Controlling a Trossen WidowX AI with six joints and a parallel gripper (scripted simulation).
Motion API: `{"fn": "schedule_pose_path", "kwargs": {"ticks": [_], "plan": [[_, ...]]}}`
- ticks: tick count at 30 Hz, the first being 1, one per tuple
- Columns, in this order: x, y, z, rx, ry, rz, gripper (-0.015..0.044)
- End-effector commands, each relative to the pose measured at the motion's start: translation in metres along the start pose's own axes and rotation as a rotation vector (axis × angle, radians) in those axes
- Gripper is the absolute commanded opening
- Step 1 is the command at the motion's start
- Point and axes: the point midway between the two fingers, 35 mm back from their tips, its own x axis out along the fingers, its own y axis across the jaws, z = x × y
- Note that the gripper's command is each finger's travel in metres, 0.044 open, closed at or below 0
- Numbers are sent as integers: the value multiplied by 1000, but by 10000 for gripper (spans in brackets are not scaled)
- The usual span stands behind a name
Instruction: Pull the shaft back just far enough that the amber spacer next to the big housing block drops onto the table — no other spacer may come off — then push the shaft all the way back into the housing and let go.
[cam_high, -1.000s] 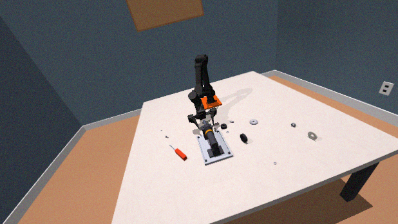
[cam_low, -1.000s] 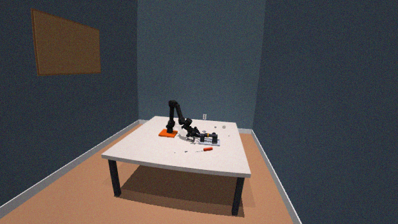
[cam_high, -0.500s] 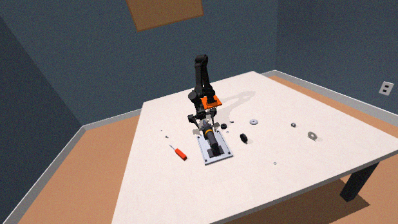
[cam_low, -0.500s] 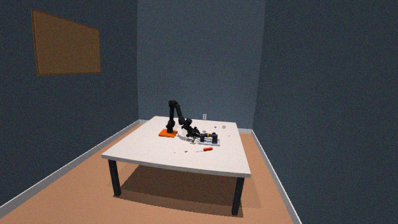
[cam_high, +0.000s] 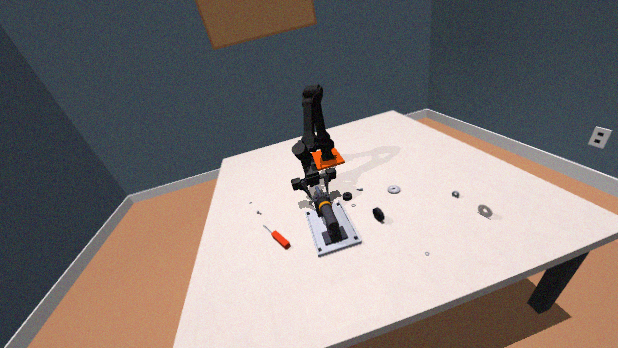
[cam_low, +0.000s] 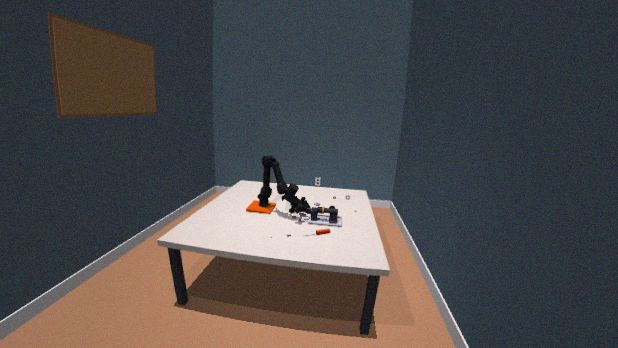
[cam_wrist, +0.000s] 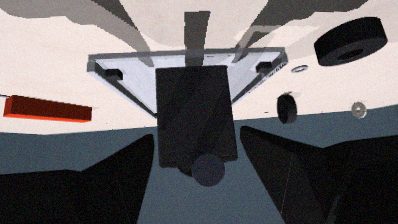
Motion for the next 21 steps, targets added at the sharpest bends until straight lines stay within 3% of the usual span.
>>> {"fn": "schedule_pose_path", "kwargs": {"ticks": [1,8,21], "plan": [[0,0,0,0,0,0,204],[0,0,0,0,0,0,20],[-4,0,2,5,-4,1,0]]}}
